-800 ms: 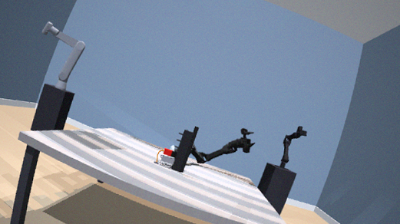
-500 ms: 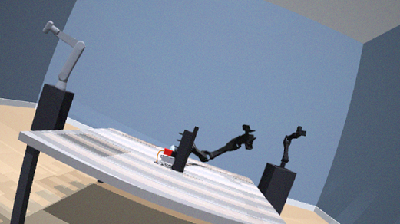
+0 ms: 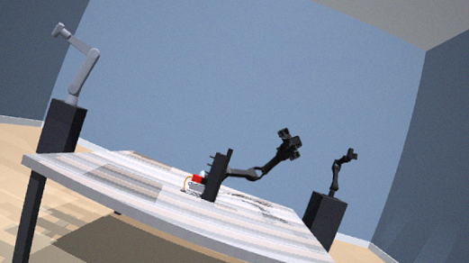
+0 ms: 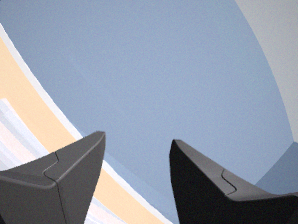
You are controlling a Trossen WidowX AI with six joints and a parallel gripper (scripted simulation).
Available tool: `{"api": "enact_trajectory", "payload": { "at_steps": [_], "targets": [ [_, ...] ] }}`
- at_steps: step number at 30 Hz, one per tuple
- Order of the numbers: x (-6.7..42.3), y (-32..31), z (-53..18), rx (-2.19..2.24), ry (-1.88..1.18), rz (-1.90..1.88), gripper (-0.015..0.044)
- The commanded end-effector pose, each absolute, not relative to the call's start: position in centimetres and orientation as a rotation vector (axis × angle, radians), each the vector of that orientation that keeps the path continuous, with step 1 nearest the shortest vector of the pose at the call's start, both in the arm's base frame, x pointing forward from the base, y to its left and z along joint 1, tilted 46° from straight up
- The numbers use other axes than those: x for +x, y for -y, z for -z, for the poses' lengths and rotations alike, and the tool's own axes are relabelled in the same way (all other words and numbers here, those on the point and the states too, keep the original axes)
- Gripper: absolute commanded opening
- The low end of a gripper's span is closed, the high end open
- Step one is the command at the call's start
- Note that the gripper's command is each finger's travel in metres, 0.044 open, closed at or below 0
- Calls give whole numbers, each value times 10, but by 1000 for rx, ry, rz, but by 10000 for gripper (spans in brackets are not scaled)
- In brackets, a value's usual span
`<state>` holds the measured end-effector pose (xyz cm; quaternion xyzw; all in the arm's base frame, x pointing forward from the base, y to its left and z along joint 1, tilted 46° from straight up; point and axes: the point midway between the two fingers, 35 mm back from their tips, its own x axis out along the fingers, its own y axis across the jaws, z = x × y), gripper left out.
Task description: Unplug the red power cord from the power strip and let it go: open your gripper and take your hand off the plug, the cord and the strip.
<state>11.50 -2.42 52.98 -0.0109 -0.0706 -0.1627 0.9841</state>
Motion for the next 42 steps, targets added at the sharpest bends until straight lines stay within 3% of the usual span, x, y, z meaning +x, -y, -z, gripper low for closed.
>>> {"api": "enact_trajectory", "payload": {
  "at_steps": [1, 11, 21, 35, 42],
  "targets": [
    [163, 68, -496, 136, -27, 327, 160],
    [245, 149, -393, 508, -397, 356, 160],
    [288, 198, -252, 933, -793, 417, 160],
    [265, 183, -41, 1643, -1430, 576, 160],
    [247, 165, -2, 1822, -1596, 635, 160]
  ]
}}
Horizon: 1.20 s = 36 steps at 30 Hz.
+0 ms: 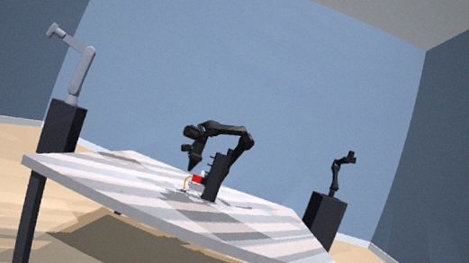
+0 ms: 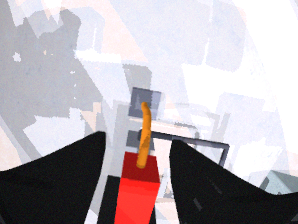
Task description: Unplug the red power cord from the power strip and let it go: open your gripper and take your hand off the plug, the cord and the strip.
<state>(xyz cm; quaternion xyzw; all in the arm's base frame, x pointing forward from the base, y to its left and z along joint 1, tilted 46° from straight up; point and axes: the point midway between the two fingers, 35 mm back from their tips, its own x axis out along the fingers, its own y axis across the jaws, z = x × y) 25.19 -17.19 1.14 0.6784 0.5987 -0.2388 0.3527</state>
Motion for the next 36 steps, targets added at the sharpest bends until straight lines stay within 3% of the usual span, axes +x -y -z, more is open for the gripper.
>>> {"api": "enact_trajectory", "payload": {
  "at_steps": [1, 36],
  "targets": [
    [247, 165, -2, 1822, -1596, 635, 160],
    [245, 136, -29, 1824, -1598, 634, 160]
  ]
}}
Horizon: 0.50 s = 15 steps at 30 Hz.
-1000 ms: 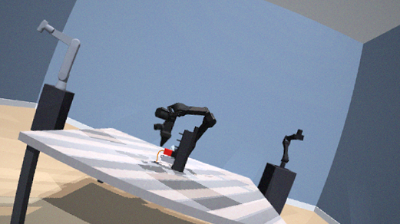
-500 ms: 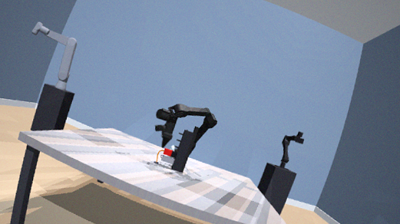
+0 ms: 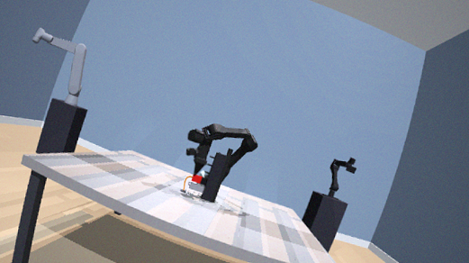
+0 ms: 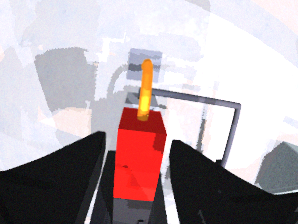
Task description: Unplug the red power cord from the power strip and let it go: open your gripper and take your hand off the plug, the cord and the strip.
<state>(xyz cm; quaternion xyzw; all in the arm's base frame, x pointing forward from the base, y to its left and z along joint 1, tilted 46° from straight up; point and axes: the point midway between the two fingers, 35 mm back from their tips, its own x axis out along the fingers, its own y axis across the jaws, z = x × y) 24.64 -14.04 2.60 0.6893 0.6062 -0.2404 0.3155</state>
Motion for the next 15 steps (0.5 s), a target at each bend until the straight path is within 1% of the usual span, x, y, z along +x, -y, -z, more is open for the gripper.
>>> {"api": "enact_trajectory", "payload": {
  "at_steps": [1, 15],
  "targets": [
    [245, 136, -29, 1824, -1598, 634, 160],
    [247, 128, -21, 1825, -1598, 633, 160]
  ]
}}
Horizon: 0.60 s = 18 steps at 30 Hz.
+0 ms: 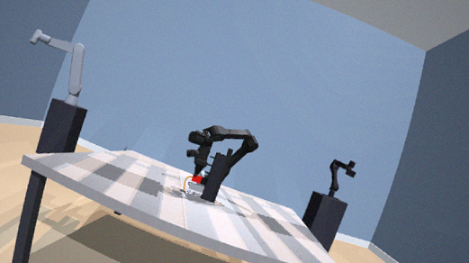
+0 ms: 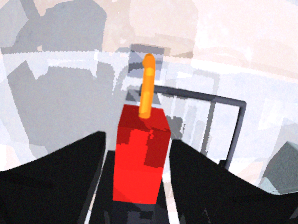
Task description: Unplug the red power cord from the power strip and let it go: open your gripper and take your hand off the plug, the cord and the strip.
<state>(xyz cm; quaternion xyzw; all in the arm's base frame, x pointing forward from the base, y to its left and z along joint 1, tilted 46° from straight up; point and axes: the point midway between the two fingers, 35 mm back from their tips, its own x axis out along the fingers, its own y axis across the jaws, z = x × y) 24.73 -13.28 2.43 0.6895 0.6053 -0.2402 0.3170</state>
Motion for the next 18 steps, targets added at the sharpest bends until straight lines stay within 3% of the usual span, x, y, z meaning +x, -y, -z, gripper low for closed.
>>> {"api": "enact_trajectory", "payload": {
  "at_steps": [1, 5, 9, 18],
  "targets": [
    [247, 127, -21, 1825, -1598, 633, 160],
    [247, 127, -21, 1825, -1598, 633, 160],
    [248, 130, -22, 1815, -1596, 632, 55],
    [248, 130, -22, 1815, -1596, 632, 0]
  ]
}}
